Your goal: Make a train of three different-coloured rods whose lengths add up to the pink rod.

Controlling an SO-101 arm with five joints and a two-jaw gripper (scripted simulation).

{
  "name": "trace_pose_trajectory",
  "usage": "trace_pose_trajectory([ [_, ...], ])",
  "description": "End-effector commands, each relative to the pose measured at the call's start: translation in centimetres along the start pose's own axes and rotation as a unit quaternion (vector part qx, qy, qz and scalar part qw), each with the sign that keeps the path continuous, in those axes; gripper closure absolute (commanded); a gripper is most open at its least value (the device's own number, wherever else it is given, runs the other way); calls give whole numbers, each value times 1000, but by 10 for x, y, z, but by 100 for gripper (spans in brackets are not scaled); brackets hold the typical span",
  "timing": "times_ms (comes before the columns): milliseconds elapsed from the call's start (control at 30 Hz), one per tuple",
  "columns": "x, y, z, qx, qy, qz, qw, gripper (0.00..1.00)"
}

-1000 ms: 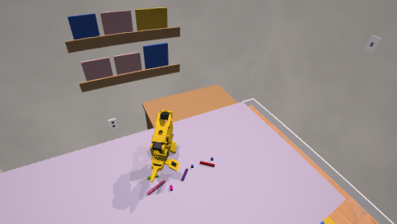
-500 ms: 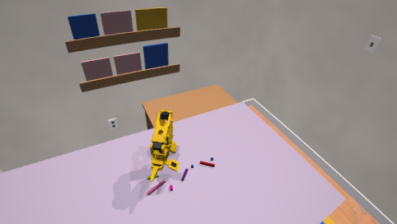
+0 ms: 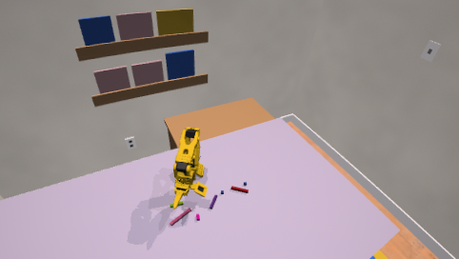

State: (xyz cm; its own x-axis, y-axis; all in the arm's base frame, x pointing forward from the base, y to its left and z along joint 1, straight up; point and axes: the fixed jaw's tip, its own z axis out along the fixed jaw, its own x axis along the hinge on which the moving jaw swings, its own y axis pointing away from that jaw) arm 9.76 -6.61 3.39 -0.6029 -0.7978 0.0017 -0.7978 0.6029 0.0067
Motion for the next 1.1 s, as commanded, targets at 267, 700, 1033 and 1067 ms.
trace_pose_trajectory([
  [267, -1, -26, -52, 116, -6, 1, 993, 0],
  [700, -1, -28, -64, 138, -7, 1, 990, 0],
  [1033, -1, -28, -64, 138, -7, 1, 990, 0],
  [1067, -1, -28, -64, 138, -7, 1, 990, 0],
])
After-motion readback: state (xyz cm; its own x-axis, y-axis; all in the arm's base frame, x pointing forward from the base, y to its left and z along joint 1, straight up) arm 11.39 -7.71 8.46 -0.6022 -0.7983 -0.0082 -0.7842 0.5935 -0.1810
